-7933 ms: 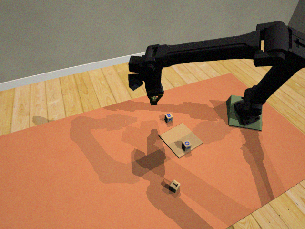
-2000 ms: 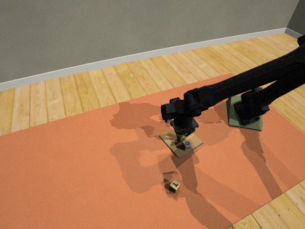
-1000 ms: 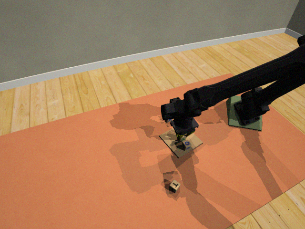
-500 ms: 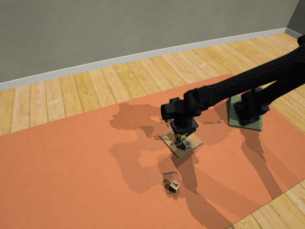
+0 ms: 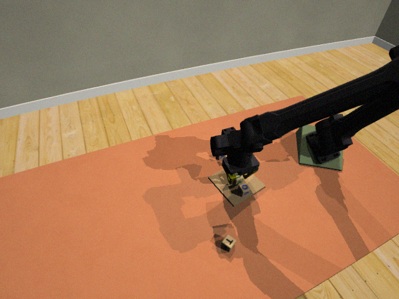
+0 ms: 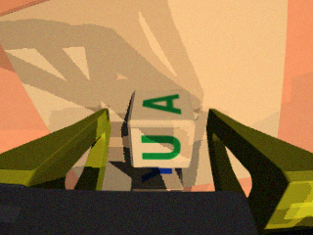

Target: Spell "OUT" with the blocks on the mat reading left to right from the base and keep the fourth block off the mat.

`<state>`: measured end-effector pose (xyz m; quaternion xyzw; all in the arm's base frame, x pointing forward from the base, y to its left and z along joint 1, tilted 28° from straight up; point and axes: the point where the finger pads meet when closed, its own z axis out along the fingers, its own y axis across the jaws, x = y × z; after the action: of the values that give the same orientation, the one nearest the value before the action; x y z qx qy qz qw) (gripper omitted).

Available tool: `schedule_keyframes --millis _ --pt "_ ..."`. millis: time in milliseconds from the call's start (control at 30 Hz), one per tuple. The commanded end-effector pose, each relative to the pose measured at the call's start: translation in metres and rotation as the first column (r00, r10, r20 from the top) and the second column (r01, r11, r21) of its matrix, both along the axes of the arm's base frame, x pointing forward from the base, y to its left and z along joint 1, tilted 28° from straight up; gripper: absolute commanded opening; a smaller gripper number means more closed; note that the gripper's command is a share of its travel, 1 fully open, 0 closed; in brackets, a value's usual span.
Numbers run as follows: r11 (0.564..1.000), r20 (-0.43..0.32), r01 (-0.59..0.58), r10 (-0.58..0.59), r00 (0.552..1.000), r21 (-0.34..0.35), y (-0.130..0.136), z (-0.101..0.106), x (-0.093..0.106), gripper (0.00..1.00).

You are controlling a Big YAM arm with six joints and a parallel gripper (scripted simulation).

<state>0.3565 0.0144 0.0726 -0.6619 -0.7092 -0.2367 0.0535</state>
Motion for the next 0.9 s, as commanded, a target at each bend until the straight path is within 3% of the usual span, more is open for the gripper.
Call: schedule_keyframes --millis 0,333,867 --pt "1.000 0.044 -0.021 0.022 0.999 -0.013 0.002 0.013 0.015 0.57" --pt "1.000 0.045 -0.022 0.022 0.999 -0.014 0.002 0.014 0.015 0.57" --pt "1.000 0.064 0.003 -0.002 0.998 -0.016 -0.013 0.034 0.016 0.57"
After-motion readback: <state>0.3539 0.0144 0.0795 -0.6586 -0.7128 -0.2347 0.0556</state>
